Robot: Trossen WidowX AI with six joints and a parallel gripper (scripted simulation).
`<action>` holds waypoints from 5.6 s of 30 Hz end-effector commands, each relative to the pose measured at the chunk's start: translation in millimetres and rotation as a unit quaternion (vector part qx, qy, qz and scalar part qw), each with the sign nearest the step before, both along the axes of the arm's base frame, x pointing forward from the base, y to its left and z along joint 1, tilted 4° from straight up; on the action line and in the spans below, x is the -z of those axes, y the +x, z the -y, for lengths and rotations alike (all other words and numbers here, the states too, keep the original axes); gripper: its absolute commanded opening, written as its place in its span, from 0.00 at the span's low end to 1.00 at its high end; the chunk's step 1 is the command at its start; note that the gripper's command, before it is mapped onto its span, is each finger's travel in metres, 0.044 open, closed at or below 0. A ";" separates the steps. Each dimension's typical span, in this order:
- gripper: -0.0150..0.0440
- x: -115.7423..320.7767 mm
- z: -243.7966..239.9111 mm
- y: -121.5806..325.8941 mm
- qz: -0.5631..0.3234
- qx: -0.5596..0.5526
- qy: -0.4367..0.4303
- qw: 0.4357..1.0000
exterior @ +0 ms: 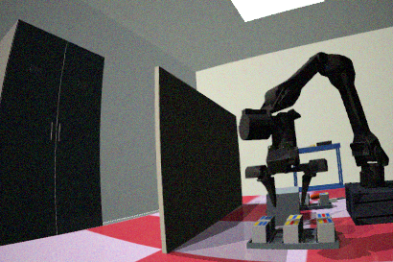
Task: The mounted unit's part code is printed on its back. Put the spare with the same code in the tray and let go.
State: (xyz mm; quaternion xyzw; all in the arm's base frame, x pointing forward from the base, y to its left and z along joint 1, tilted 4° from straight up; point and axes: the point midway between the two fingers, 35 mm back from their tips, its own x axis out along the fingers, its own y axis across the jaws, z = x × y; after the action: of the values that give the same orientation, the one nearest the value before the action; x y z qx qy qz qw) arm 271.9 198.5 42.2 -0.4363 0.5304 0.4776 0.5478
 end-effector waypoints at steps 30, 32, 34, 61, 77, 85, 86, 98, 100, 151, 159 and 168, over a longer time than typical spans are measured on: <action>0.76 58.0 -3.0 -4.8 -0.005 -0.001 -0.002 1.000; 0.76 61.3 -3.0 -5.2 -0.005 -0.001 -0.002 1.000; 0.76 64.5 -3.1 -5.6 -0.005 -0.001 -0.002 1.000; 0.53 73.9 -3.2 -6.3 -0.004 -0.003 -0.002 1.000; 0.25 73.9 -3.2 -6.3 -0.004 -0.003 -0.002 1.000; 0.25 52.5 -3.3 -4.0 -0.004 -0.002 -0.002 1.000; 0.25 43.7 -3.0 -3.5 -0.004 -0.002 -0.002 1.000; 0.25 -5.4 1.2 -4.4 -0.005 -0.001 -0.002 1.000; 0.25 -5.4 1.2 -4.4 -0.005 -0.001 -0.002 1.000; 0.25 -73.3 131.9 82.4 0.018 0.019 -0.016 1.000; 0.25 -71.5 183.0 92.7 0.015 0.023 -0.024 0.999; 0.25 -69.7 241.4 95.7 0.011 0.026 -0.030 0.999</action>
State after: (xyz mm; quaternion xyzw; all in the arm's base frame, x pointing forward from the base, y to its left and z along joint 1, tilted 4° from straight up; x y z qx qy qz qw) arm 365.9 -17.6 111.0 -0.4409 0.5491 0.4434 0.5546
